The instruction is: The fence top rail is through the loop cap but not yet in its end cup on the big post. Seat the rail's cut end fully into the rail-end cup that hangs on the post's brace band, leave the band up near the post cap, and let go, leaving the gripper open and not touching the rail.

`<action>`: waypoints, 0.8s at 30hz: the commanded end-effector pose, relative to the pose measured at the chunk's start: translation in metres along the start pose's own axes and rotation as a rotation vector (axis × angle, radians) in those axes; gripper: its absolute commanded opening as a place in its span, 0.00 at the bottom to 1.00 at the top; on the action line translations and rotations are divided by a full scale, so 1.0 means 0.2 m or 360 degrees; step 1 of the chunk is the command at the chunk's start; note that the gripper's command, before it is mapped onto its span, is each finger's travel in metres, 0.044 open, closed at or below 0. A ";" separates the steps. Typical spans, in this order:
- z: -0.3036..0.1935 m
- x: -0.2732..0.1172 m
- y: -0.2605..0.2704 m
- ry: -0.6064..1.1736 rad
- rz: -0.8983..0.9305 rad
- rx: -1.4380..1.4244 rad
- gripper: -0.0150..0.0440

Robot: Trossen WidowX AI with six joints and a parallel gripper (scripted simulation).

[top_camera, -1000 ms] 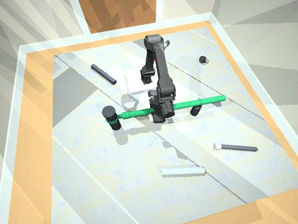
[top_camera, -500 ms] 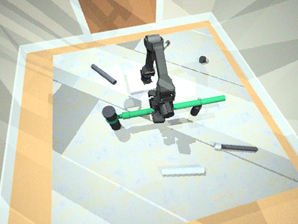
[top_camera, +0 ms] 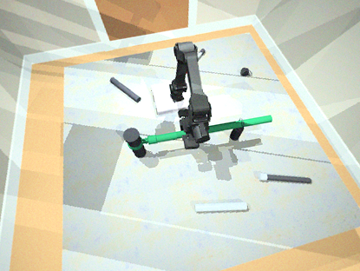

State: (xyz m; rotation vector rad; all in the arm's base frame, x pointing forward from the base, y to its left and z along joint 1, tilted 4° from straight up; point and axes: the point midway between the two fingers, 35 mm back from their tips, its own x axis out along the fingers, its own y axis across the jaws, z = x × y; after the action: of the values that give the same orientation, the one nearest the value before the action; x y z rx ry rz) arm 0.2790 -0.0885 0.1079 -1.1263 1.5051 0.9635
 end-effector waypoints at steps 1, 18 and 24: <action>0.00 0.00 0.00 0.0000 0.0000 0.0000 0.25; -0.04 0.01 0.00 0.0001 0.0000 0.0000 0.25; -0.06 0.02 0.00 0.0002 0.0000 0.0000 0.25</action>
State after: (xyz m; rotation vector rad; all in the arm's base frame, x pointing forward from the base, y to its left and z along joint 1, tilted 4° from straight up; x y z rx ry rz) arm 0.2770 -0.0967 0.1062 -1.1194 1.5000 0.9698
